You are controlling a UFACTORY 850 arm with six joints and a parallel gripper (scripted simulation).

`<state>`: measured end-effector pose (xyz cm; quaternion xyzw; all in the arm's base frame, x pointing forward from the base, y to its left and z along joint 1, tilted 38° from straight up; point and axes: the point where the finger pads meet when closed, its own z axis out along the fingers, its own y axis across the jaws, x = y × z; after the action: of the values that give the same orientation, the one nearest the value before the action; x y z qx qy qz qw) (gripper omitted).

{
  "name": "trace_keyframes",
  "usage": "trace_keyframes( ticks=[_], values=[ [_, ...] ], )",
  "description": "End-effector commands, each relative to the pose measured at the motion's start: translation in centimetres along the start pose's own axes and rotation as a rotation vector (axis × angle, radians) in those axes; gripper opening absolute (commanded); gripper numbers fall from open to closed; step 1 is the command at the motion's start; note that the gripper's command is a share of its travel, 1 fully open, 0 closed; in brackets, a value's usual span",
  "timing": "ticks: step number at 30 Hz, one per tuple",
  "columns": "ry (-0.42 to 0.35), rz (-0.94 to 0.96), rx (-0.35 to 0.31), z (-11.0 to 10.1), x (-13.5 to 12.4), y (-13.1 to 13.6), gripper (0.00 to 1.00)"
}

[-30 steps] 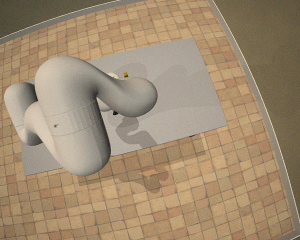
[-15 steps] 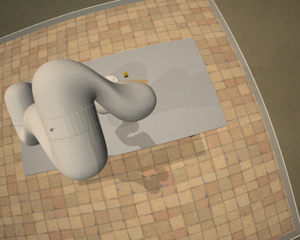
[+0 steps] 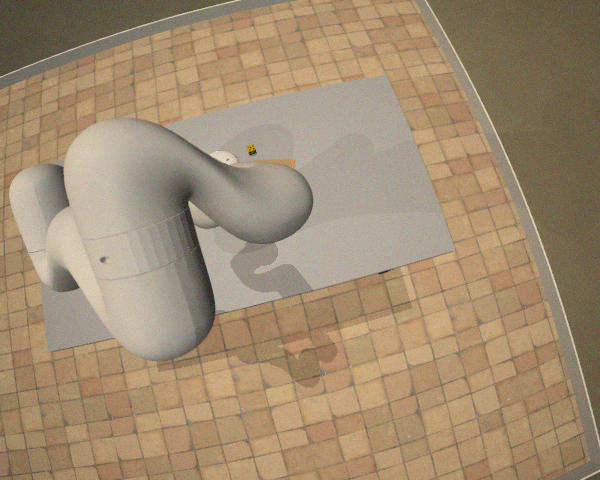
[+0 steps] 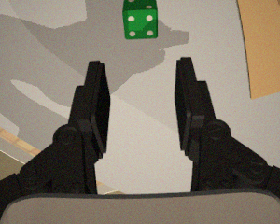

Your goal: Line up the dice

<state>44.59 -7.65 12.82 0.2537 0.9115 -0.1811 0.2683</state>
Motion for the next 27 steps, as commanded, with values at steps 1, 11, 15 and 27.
trace_keyframes(
  ticks=[1,11,15,27],
  values=[
    [-0.001,0.0,-0.001,-0.02,-0.03,0.02,0.42],
    [-0.001,0.0,-0.001,-0.01,-0.03,0.02,0.42],
    [-0.001,0.0,0.0,0.07,-0.03,0.02,0.42],
    [0.0,0.0,0.0,0.73,-0.04,0.02,0.42]
  ],
)
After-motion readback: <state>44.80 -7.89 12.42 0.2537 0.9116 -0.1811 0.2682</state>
